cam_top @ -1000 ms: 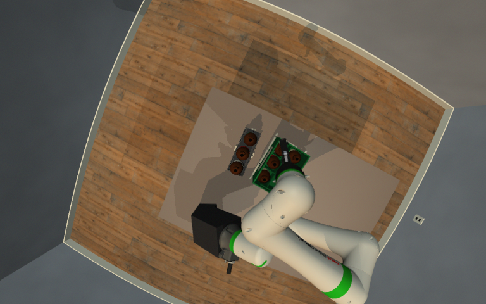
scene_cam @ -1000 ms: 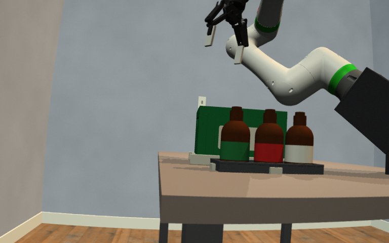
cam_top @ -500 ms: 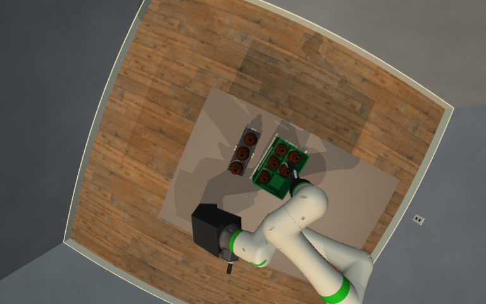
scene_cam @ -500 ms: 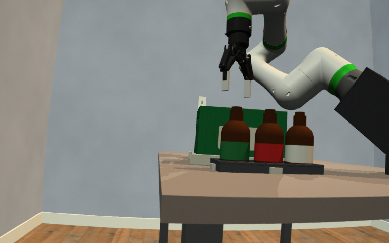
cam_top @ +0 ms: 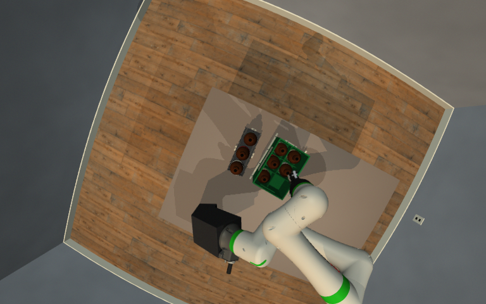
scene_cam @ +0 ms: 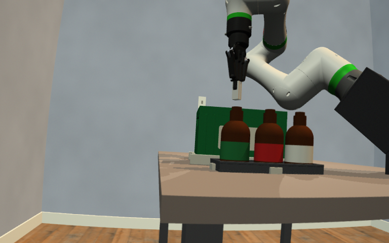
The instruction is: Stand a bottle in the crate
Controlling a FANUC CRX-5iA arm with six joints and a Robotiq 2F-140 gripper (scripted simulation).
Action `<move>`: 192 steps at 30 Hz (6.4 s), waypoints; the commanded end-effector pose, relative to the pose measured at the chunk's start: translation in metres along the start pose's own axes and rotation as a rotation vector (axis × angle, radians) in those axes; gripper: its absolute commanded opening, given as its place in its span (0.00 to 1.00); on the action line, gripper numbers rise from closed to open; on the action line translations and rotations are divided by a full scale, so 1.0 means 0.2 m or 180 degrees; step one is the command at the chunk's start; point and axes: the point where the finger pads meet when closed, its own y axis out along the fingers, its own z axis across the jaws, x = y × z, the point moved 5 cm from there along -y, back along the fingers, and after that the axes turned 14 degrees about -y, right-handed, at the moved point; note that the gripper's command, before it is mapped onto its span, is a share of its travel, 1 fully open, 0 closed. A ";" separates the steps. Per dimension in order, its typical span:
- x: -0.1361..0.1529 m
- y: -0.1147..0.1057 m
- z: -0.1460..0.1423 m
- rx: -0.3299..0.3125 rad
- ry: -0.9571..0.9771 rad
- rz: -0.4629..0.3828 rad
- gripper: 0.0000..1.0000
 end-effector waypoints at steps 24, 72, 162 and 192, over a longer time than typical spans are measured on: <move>-0.21 -0.04 0.39 0.0031 -0.0151 0.0000 0.00; -0.83 0.00 0.99 0.0002 -0.0377 -0.0001 0.38; -0.83 0.23 1.00 0.0001 -0.0378 -0.0001 0.38; -0.83 0.26 1.00 0.0001 -0.0378 -0.0001 0.38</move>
